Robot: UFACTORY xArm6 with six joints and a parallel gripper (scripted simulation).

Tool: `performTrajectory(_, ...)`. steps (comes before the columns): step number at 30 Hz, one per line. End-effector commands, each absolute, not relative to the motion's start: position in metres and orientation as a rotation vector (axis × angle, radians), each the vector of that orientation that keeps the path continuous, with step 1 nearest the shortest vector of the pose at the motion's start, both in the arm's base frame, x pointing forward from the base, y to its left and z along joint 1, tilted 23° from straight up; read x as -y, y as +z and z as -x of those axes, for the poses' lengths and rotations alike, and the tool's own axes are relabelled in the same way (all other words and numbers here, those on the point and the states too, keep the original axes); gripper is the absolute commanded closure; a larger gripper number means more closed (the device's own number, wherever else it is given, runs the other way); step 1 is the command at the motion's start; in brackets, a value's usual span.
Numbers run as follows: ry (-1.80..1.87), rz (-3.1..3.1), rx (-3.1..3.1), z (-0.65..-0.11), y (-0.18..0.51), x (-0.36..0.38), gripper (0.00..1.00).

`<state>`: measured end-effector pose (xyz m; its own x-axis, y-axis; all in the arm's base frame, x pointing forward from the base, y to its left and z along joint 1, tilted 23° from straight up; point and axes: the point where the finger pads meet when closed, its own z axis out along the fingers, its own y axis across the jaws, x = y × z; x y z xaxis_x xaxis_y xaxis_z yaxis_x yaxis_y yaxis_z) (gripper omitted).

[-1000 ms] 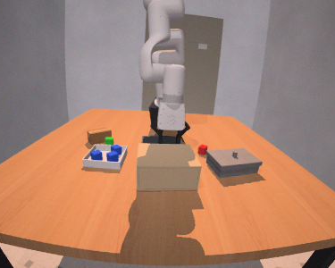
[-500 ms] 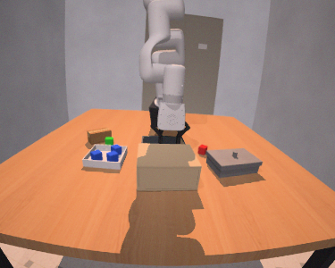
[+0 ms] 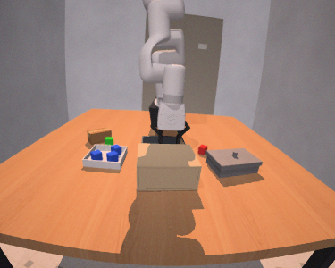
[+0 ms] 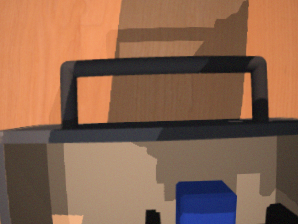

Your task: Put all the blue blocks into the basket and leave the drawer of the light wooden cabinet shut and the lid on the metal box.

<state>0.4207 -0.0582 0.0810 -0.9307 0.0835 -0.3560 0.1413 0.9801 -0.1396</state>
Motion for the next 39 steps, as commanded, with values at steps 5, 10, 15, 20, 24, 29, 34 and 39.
performTrajectory(5,-0.231,-0.162,-2.768,-0.422,0.081,0.058,0.35)
performTrajectory(10,-0.231,-0.162,-2.768,-0.423,0.077,0.059,0.35)
performTrajectory(15,-0.231,-0.162,-2.768,-0.425,0.073,0.06,0.35)
performTrajectory(20,-0.231,-0.162,-2.768,-0.427,0.068,0.061,0.35)
performTrajectory(24,-0.231,-0.162,-2.768,-0.428,0.064,0.062,0.35)
performTrajectory(29,-0.231,-0.162,-2.768,-0.43,0.058,0.063,0.35)
performTrajectory(34,-0.231,-0.162,-2.768,-0.433,0.053,0.064,0.35)
performTrajectory(39,-0.231,-0.162,-2.768,-0.434,0.05,0.065,0.35)
